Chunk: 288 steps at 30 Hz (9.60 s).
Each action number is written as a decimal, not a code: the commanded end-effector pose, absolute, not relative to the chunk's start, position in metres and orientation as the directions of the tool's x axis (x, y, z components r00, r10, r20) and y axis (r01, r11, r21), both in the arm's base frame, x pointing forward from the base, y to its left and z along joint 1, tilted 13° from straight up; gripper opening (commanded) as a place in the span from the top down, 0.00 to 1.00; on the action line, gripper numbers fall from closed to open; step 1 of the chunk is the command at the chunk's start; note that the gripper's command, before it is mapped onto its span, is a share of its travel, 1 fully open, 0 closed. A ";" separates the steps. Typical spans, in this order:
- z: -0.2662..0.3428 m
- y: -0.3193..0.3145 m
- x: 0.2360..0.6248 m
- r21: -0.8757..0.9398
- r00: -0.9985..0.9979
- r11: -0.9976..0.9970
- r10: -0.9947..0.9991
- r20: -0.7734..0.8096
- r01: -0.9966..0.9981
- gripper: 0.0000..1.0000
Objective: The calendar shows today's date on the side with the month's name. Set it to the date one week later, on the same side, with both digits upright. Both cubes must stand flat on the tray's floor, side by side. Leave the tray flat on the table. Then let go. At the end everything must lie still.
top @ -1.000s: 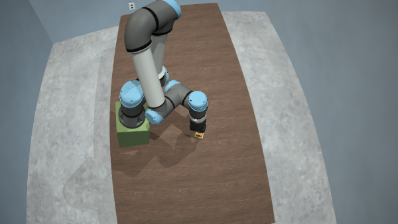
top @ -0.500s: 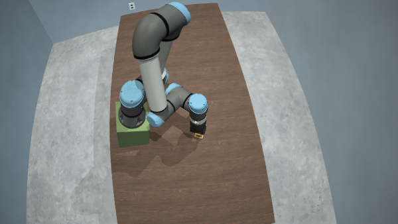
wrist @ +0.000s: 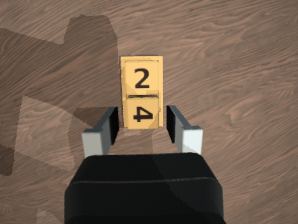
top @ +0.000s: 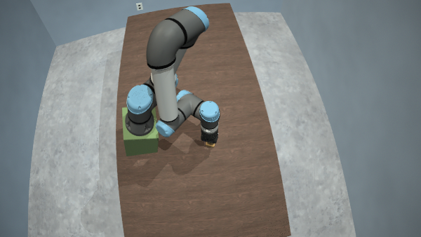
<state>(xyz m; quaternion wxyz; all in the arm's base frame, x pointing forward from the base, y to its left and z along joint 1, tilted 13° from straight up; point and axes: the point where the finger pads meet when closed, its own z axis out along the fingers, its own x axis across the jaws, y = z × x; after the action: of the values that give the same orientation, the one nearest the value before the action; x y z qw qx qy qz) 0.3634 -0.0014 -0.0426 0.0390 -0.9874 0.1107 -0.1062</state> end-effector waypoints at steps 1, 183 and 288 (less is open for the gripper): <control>-0.045 -0.001 0.364 -0.100 0.953 -0.973 -0.227 0.203 -0.210 0.10; -0.029 -0.002 0.361 -0.100 0.953 -0.973 -0.227 0.203 -0.210 0.40; 0.021 0.038 0.346 0.125 0.637 -0.659 0.750 0.177 0.742 0.40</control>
<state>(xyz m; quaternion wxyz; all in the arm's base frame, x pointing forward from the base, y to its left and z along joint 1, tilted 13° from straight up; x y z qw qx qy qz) 0.3461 0.0337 0.0211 -0.0122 -0.9322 -0.3451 -0.1081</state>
